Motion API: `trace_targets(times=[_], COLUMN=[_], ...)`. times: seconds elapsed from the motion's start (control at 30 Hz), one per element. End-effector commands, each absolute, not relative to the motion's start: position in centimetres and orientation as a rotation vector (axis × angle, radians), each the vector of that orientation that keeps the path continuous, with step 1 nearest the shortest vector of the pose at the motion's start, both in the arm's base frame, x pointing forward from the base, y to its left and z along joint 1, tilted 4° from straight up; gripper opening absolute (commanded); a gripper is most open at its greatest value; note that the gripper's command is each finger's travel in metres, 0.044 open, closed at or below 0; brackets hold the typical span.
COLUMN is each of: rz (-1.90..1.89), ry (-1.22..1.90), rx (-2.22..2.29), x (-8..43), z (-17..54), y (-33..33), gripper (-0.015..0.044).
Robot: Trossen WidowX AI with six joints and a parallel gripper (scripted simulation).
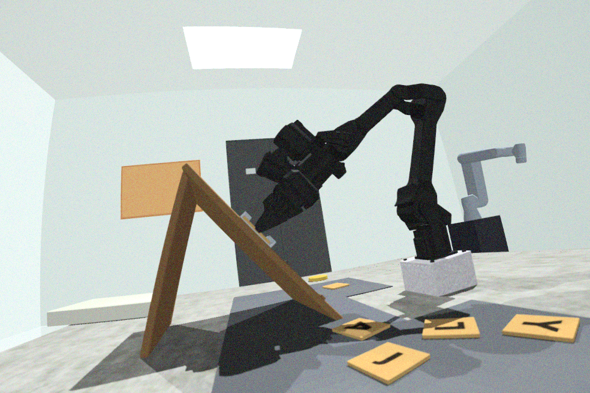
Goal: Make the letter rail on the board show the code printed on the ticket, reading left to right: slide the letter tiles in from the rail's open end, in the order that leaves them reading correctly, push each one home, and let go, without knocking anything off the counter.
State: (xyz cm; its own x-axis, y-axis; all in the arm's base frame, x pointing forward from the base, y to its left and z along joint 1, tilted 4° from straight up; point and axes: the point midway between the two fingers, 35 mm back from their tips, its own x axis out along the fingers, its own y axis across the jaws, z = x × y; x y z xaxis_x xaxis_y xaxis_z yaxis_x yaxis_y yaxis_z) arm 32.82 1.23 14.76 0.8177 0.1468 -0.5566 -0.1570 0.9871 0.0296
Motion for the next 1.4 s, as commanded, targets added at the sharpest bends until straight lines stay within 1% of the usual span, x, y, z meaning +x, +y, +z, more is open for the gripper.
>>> trace_targets(times=[0.0,1.37], rz=[0.165,0.164], ry=[0.590,0.590], rx=[-0.020,-0.022], x=[32.9,33.2], z=[14.8,14.8], y=[1.0,-1.1], gripper=[0.0000,0.0000])
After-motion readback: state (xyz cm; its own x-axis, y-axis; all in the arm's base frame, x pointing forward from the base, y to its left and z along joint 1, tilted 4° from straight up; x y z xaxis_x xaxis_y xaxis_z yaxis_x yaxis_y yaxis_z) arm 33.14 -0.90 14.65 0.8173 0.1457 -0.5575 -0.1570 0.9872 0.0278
